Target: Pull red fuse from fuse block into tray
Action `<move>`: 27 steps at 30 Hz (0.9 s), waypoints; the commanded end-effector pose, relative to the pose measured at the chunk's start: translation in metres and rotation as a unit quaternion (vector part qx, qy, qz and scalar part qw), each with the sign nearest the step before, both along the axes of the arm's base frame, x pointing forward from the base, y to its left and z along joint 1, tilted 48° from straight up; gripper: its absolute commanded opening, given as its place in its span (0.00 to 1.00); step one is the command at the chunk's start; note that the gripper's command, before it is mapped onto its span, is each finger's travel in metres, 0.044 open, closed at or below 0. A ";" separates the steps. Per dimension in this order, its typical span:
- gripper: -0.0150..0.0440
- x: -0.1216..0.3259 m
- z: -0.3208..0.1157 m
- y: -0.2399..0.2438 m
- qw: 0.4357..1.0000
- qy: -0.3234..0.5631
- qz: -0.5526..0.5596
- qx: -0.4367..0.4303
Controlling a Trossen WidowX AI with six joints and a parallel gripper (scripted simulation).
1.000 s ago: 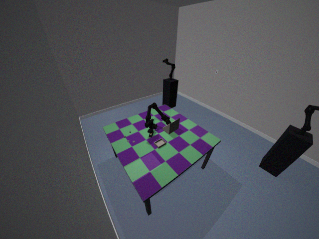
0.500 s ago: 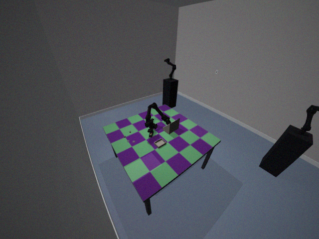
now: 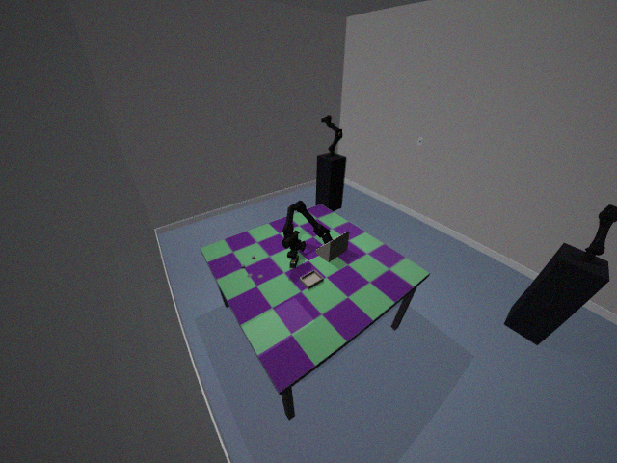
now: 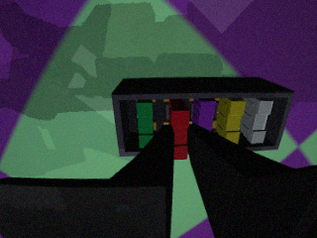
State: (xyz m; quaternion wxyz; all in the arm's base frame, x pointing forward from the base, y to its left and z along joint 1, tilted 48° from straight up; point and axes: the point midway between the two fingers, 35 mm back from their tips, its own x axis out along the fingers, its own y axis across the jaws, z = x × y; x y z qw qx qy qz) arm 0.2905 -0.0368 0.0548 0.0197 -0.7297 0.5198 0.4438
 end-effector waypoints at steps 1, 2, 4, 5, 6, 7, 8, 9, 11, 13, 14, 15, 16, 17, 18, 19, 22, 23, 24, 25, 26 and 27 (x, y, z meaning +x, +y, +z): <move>0.25 0.000 0.001 0.002 1.000 -0.003 -0.002 0.003; 0.25 0.000 0.002 0.002 1.000 -0.003 -0.002 0.003; 0.25 0.000 0.002 0.003 1.000 -0.003 -0.002 0.003; 0.25 0.000 0.003 0.004 1.000 -0.003 -0.002 0.003; 0.25 0.000 0.003 0.004 1.000 -0.003 -0.002 0.003; 0.25 0.000 0.003 0.004 1.000 -0.003 -0.002 0.003; 0.25 0.000 0.004 0.005 1.000 -0.003 -0.002 0.003; 0.25 0.000 0.004 0.005 1.000 -0.003 -0.002 0.003; 0.25 0.000 0.005 0.006 1.000 -0.003 -0.002 0.003; 0.25 0.000 0.005 0.006 1.000 -0.003 -0.002 0.003; 0.25 0.000 0.006 0.007 1.000 -0.003 -0.002 0.003; 0.25 0.000 0.006 0.007 1.000 -0.002 -0.002 0.003; 0.25 0.000 0.006 0.008 1.000 -0.002 -0.002 0.003; 0.25 0.000 0.007 0.008 1.000 -0.002 -0.002 0.003; 0.25 0.000 0.007 0.008 1.000 -0.002 -0.002 0.003; 0.25 0.000 0.007 0.009 1.000 -0.002 -0.002 0.002; 0.25 0.000 0.008 0.010 1.000 -0.002 -0.002 0.002; 0.25 0.000 0.009 0.010 1.000 -0.002 -0.002 0.002; 0.25 -0.001 0.009 0.010 1.000 -0.002 -0.002 0.002; 0.25 -0.001 0.009 0.011 1.000 -0.002 -0.002 0.002; 0.25 -0.001 0.010 0.011 1.000 -0.002 -0.002 0.002; 0.25 -0.001 0.010 0.012 1.000 -0.002 -0.002 0.002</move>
